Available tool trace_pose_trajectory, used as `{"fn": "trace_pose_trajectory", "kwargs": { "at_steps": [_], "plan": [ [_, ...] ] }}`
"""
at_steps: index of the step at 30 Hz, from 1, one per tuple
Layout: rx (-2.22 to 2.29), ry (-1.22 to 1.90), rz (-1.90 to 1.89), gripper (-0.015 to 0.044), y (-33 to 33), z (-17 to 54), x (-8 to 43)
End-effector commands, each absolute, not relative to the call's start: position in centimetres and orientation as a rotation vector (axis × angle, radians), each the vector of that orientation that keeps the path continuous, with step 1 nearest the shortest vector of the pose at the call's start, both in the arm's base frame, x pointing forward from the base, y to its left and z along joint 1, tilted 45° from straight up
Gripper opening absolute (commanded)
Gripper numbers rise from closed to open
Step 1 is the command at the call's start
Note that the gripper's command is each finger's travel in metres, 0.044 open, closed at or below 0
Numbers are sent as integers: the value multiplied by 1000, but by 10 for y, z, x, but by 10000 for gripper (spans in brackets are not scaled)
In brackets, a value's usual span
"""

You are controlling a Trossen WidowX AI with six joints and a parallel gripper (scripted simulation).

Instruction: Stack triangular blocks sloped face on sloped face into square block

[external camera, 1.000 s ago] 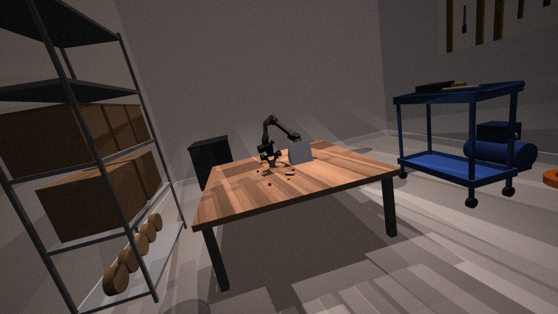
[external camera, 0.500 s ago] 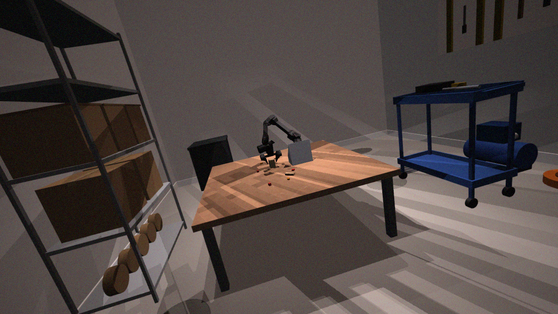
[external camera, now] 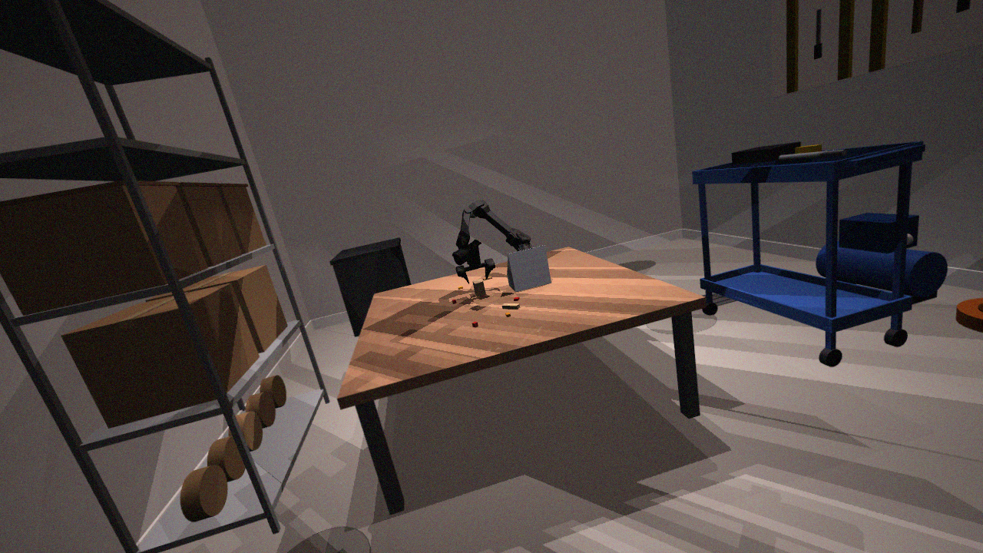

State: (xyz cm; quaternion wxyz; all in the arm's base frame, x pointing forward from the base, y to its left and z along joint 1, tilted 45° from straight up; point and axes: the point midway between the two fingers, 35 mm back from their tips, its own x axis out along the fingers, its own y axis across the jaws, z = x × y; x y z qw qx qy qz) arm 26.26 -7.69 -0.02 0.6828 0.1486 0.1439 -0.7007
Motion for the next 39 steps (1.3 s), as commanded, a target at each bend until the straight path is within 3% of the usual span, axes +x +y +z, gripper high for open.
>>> {"fn": "trace_pose_trajectory", "kwargs": {
  "at_steps": [1, 39],
  "plan": [
    [331, 315, -1574, 440, -31, 20, 263],
    [325, 306, -1564, 440, -20, 27, 262]
  ]
}}
